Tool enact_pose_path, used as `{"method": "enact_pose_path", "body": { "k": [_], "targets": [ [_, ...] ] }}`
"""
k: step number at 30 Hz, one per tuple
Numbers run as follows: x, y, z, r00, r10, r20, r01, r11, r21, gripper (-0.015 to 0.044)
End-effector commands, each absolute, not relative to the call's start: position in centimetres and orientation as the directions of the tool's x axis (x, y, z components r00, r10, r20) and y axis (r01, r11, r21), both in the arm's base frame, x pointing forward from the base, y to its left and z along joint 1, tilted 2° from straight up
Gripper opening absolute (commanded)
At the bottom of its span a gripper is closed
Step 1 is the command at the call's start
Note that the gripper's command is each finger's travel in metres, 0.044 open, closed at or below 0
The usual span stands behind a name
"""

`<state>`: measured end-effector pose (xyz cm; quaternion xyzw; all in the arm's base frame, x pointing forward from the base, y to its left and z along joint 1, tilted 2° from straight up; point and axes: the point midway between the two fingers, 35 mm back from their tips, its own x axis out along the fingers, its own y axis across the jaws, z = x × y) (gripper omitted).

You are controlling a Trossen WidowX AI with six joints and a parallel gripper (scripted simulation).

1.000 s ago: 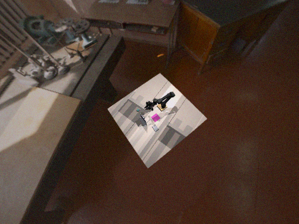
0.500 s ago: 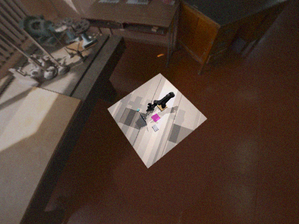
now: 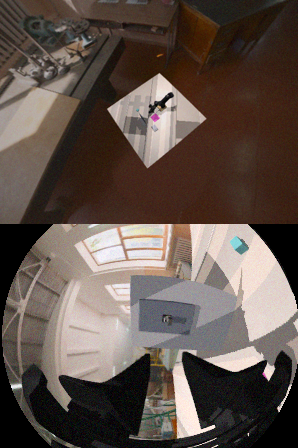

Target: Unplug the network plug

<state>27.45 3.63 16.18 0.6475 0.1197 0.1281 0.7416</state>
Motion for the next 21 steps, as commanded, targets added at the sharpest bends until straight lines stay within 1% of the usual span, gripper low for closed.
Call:
{"method": "enact_pose_path", "body": {
  "k": [1,8,21],
  "targets": [
    [26.6,4.0,14.9,0.929,0.369,-0.027,0.012,0.044,0.999,0.0156],
    [26.8,4.0,14.9,0.929,0.369,-0.027,0.012,0.043,0.999,0.0156],
    [29.4,4.2,15.3,0.928,0.373,-0.021,0.01,0.029,1.0,0.0156]
  ]
}}
